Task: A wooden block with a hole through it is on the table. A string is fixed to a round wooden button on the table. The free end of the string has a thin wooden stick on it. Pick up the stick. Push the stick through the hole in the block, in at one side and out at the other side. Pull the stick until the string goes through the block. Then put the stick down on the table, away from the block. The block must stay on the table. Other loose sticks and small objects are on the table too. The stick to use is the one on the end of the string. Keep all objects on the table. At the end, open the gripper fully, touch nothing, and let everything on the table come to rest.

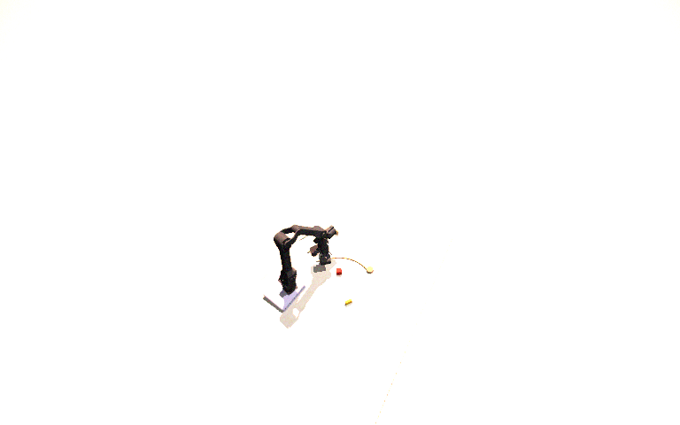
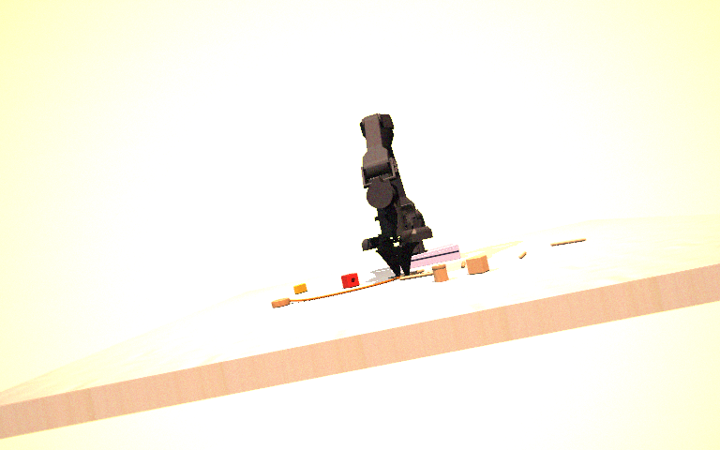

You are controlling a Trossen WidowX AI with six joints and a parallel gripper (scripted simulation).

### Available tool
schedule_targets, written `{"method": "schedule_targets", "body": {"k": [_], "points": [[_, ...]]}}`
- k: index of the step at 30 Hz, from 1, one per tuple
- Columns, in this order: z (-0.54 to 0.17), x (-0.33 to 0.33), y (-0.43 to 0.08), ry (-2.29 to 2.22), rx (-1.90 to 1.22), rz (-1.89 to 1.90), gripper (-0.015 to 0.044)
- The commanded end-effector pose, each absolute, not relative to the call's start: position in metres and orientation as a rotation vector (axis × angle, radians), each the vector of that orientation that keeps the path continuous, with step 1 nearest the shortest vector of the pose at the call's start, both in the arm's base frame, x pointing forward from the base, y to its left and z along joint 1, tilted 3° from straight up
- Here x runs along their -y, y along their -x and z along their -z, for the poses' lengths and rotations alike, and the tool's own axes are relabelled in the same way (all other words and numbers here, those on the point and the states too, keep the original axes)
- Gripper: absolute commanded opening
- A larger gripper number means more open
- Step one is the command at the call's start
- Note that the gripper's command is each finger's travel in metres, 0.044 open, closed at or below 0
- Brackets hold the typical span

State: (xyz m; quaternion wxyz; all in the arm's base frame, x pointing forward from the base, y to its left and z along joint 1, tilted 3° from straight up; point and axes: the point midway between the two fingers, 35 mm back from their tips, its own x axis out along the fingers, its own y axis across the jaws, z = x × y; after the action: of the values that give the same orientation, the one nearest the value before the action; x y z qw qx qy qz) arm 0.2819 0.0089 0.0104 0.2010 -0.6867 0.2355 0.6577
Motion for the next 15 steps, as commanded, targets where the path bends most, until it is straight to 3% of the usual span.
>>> {"method": "schedule_targets", "body": {"k": [1, 6, 11, 15], "points": [[-0.0066, -0.0087, -0.2802, 1.915, -0.656, -1.851, 0.0121], [-0.0066, -0.0087, -0.2802, 1.915, -0.656, -1.851, 0.0121], [-0.0083, -0.0087, -0.2806, 1.914, -0.66, -1.844, 0.0], [-0.0083, -0.0087, -0.2806, 1.914, -0.66, -1.844, 0.0]]}}
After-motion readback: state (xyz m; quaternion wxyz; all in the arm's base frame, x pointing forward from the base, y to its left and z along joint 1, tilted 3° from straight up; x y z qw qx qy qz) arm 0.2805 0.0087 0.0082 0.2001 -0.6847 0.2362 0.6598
